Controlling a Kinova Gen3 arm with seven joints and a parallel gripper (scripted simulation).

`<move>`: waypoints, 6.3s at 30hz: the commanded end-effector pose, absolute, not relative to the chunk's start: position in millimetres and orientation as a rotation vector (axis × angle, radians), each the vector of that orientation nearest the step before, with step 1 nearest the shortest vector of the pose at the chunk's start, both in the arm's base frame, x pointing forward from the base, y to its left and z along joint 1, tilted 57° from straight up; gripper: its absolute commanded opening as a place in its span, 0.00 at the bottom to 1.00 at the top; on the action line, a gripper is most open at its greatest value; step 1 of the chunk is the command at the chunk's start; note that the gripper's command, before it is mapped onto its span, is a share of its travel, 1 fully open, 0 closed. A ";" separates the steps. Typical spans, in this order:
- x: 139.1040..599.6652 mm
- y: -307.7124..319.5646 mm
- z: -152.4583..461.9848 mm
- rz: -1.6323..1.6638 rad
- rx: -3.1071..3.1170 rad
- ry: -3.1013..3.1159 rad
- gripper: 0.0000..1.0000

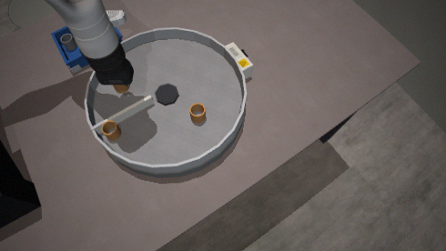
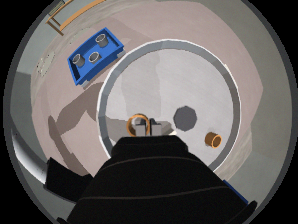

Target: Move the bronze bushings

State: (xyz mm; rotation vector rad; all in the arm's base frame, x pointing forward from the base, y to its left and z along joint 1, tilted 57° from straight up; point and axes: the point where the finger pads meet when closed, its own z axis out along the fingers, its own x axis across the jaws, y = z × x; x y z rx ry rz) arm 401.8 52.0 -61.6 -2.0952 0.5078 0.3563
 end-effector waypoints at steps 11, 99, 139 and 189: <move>402.7 54.9 -62.5 0.353 -2.095 0.507 0.00; 401.5 83.2 -80.1 0.354 -2.095 0.507 0.00; 400.2 87.6 -83.3 0.353 -2.095 0.507 0.00; 400.3 87.0 -83.4 0.353 -2.095 0.507 0.00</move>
